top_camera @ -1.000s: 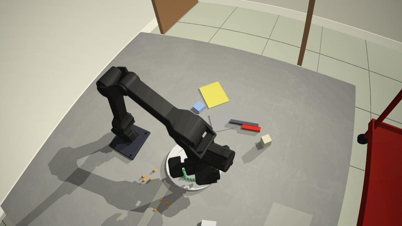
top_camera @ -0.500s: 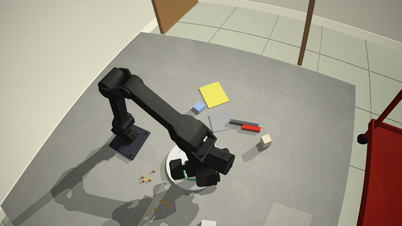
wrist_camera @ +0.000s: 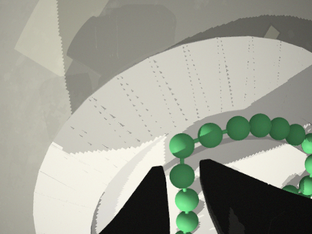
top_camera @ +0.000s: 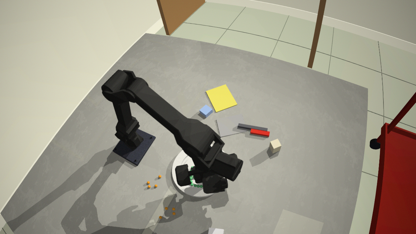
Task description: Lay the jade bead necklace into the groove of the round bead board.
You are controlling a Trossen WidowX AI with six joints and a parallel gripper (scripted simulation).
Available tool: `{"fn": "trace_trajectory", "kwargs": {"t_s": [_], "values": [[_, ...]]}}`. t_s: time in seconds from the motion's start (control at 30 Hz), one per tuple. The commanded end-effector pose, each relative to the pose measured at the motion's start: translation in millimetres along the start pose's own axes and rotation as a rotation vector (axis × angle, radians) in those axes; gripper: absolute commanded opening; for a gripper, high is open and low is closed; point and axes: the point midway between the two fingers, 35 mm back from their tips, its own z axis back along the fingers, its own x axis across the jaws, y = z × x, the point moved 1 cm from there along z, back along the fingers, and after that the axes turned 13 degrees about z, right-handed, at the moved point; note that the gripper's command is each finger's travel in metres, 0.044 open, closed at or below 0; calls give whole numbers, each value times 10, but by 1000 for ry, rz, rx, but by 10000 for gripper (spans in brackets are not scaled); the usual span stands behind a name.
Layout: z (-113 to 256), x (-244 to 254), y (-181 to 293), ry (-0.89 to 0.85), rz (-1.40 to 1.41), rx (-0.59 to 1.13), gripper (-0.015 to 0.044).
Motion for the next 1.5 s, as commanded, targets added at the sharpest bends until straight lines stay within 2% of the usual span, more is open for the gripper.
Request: {"fn": "trace_trajectory", "kwargs": {"t_s": [0.0, 1.47], "values": [[3, 0, 0, 0, 0, 0, 0], [-3, 82, -76, -1, 3, 4, 0]]}}
